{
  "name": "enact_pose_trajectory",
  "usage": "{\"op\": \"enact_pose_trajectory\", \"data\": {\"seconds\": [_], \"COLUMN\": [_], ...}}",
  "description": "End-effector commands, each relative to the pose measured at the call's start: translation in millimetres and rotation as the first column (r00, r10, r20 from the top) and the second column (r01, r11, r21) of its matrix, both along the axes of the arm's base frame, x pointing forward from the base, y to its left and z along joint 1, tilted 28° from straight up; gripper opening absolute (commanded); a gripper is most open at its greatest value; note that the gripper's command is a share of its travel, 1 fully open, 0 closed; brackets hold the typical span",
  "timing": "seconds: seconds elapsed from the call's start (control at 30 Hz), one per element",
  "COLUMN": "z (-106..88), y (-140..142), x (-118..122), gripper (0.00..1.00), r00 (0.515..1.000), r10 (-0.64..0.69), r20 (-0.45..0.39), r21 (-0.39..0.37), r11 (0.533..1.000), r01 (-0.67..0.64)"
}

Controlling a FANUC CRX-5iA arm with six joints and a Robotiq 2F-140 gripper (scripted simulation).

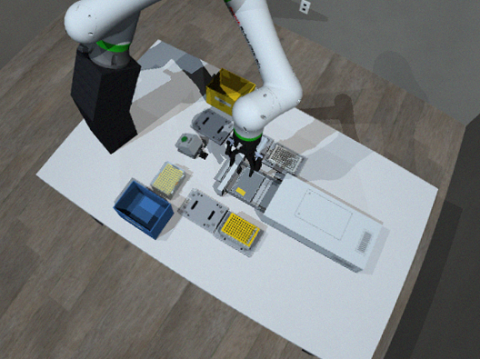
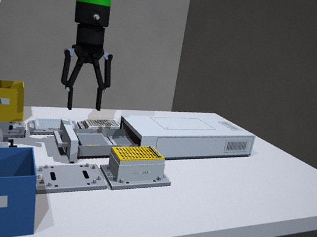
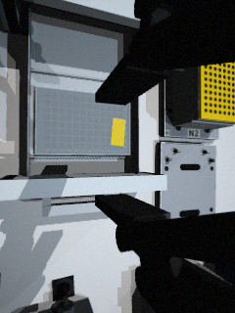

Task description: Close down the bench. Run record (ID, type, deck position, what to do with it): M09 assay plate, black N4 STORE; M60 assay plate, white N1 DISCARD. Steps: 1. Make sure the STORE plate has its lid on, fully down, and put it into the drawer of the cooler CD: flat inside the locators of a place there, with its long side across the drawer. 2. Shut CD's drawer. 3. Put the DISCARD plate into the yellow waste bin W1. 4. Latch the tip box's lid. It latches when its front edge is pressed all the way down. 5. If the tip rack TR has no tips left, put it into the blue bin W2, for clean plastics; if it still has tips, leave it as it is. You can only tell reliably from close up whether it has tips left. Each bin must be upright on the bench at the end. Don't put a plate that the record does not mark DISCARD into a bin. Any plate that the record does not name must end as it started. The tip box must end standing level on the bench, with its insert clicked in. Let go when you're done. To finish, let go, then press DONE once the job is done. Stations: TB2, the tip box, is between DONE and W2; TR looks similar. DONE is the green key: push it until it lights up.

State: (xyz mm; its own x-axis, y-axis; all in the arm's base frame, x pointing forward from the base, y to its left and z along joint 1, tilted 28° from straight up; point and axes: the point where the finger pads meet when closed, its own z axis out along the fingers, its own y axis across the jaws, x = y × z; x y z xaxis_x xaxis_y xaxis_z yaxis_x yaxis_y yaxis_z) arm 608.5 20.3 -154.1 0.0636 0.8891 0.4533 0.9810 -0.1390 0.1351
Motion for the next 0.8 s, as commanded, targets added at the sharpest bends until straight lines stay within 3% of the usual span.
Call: {"op": "enact_pose_trajectory", "data": {"seconds": [0.0,0.77], "z": [-4.5,-34.4], "y": [3,24], "x": [-13,-89], "gripper": [0.10,0.10], "r00": [1.000,1.000], "r10": [-0.001,-0.001], "r20": [0.002,0.002], "r21": [0.000,0.000], "r11": [1.000,1.000], "r01": [0.001,0.001]}}
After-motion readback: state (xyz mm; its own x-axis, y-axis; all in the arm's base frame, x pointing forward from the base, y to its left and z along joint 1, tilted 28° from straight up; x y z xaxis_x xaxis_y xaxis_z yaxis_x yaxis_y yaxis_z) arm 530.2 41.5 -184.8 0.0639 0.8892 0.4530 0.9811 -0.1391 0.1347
